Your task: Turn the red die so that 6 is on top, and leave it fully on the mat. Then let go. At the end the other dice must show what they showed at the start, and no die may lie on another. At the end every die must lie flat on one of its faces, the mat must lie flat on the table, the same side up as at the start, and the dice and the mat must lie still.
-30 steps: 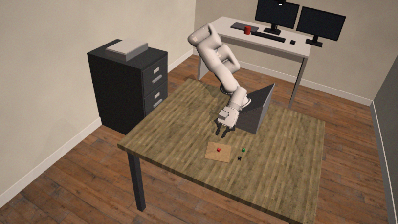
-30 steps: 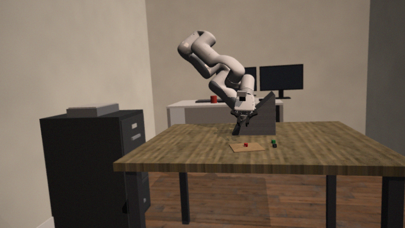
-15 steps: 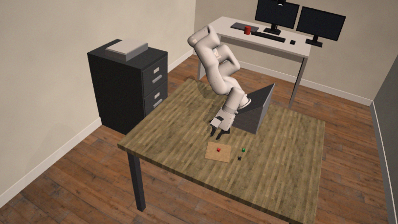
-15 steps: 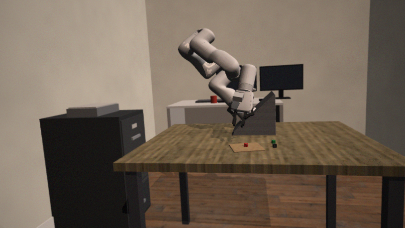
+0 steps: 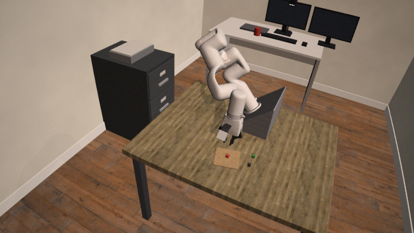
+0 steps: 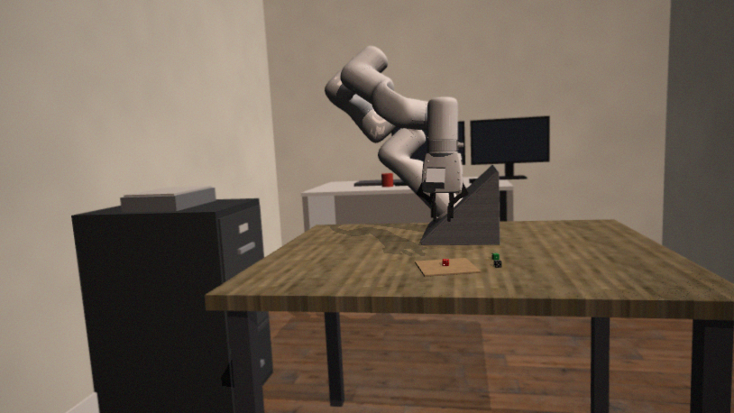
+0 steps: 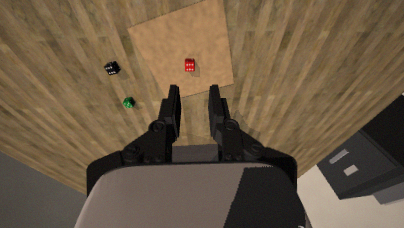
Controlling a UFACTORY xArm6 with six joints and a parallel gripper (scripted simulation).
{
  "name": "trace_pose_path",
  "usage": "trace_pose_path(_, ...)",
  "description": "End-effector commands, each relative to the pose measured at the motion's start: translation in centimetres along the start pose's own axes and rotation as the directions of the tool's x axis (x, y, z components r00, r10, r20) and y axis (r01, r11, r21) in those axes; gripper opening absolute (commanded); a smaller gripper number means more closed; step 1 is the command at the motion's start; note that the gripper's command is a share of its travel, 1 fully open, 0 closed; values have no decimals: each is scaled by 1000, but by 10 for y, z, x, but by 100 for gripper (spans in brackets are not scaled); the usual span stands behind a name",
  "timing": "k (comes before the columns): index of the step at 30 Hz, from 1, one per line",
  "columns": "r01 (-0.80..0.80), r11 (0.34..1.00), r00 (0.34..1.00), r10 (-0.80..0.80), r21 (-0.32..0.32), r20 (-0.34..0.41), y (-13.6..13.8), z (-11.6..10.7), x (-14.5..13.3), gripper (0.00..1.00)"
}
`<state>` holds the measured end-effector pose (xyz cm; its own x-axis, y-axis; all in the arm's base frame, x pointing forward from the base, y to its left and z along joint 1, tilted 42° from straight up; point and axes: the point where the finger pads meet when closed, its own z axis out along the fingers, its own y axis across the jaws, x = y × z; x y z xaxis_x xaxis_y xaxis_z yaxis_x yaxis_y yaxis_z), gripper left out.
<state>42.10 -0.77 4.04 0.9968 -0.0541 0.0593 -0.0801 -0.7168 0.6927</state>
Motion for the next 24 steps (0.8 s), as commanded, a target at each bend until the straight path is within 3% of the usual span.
trace_pose_path(1,16,999,997,-18,28,71,-4,-4,2,31)
trace_pose_path(3,16,999,997,-18,30,73,-5,-4,2,31)
trace_pose_path(4,16,999,997,-18,30,73,-5,-4,2,100)
trace_pose_path(24,16,999,997,-18,30,73,-5,-15,3,100)
